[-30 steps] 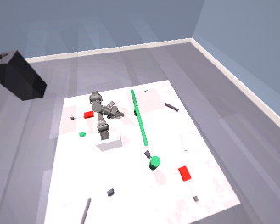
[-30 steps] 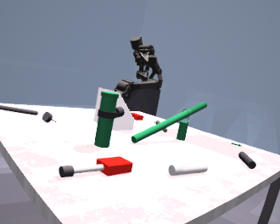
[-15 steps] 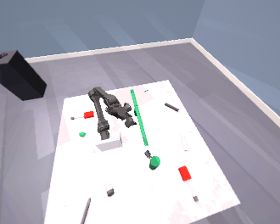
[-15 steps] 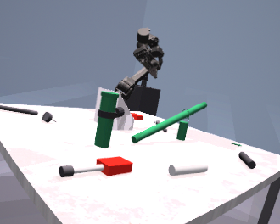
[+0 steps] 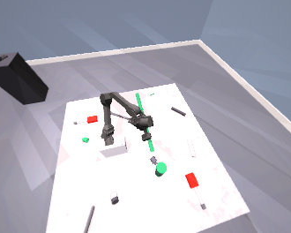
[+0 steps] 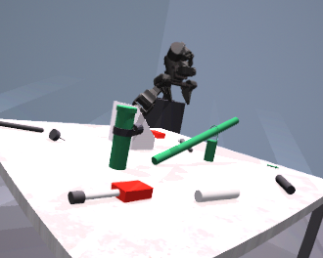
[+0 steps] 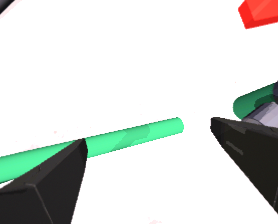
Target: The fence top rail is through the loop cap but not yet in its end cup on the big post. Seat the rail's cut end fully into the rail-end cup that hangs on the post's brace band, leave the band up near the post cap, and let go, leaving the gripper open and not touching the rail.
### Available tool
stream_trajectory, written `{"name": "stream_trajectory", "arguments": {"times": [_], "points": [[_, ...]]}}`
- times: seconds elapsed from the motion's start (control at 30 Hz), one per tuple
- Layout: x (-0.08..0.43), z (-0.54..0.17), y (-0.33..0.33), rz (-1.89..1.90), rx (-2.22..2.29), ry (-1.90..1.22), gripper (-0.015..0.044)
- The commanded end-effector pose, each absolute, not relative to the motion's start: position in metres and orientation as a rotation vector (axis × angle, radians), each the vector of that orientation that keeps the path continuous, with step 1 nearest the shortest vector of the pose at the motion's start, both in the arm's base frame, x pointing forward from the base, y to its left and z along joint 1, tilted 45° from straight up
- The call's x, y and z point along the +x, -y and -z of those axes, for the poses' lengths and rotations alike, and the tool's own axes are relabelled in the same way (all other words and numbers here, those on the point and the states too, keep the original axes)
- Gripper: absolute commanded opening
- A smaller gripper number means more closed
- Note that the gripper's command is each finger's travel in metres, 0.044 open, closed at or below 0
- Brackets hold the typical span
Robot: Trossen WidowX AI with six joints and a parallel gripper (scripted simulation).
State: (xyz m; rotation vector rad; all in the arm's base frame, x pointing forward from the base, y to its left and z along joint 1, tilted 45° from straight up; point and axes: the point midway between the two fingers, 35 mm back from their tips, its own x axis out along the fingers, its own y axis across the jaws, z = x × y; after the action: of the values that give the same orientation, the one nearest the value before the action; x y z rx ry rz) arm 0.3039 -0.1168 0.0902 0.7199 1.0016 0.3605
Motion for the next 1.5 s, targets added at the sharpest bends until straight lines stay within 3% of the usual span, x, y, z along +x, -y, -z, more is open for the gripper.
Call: {"name": "stream_trajectory", "arguments": {"times": [0.0,0.57,1.17,1.47], "points": [[0.308,-0.085,0.123,-0.387,0.671,-0.997,0.044],[0.293,-0.005,0.198,-0.948,-0.321,-0.562,0.044],[0.267,0.052,0.23,-1.122,-0.905,-0.104,0.044],[0.267,0.052,0.231,-1.126,-0.938,-0.081,0.044]]}}
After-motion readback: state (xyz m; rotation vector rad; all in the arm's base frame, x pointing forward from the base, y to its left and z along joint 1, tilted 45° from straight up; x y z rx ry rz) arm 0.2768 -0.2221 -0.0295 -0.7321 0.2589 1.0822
